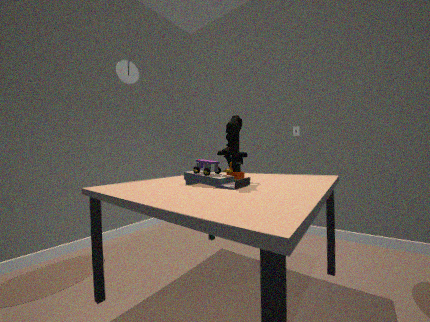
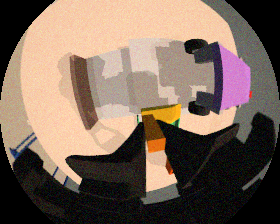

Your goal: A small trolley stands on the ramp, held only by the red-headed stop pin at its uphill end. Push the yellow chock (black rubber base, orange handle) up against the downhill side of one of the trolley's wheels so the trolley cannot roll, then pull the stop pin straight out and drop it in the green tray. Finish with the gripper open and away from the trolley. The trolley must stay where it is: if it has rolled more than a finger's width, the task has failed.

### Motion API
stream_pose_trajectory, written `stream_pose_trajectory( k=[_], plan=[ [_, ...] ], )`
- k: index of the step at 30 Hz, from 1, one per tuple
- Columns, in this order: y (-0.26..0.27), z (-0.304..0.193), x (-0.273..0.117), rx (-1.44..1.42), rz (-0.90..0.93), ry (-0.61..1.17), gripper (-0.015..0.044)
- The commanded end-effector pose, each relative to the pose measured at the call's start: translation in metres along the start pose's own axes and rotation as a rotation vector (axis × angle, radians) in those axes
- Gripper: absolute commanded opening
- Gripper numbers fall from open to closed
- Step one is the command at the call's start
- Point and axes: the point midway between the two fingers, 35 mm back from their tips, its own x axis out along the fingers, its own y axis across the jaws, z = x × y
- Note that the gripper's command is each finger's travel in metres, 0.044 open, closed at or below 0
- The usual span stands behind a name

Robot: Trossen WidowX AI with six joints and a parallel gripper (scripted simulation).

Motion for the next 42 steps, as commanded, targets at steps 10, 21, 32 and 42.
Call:
stream_pose_trajectory(
  k=[10,21,32,42],
  plan=[
    [-0.003,-0.001,0.021,-0.004,-0.006,0.003,0.0],
    [-0.013,-0.001,0.019,-0.004,-0.007,0.003,0.0],
    [-0.022,0.001,0.018,-0.004,-0.008,0.003,0.0],
    [-0.031,0.002,0.017,-0.004,-0.009,0.003,0.0]
  ],
)
